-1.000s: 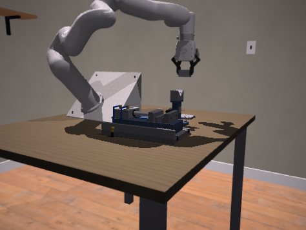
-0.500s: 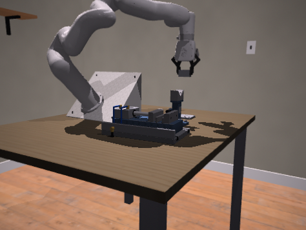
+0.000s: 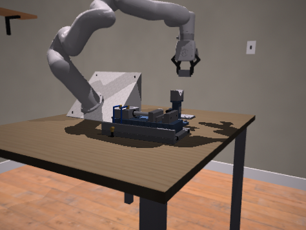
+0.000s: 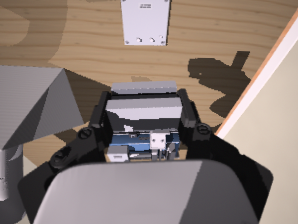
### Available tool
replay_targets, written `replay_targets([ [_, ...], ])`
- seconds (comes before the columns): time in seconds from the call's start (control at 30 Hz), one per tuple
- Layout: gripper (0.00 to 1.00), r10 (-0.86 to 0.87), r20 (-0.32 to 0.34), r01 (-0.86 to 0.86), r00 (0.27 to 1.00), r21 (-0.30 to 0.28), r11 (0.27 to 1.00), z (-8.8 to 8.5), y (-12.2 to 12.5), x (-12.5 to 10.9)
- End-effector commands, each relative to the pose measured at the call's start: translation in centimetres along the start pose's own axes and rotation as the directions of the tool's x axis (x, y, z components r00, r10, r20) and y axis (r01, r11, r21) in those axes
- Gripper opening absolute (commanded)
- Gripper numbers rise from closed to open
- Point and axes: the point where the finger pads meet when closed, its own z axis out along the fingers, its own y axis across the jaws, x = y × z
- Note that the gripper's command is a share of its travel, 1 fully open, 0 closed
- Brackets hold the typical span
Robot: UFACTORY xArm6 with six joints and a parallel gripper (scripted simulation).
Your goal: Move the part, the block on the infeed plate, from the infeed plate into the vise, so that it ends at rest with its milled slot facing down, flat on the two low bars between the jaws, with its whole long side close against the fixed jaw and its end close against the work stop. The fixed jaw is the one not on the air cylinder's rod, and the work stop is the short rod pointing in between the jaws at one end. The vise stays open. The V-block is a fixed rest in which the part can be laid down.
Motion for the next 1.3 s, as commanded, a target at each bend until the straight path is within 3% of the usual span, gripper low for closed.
replay_targets([
  [0.0,0.0,-0.012,-0.004,0.012,1.0,-0.004,1.0,-0.3,0.1,-0.1],
  [1.27,0.0,-0.287,-0.003,0.287,0.958,-0.005,0.958,-0.4,0.6,-1.7],
])
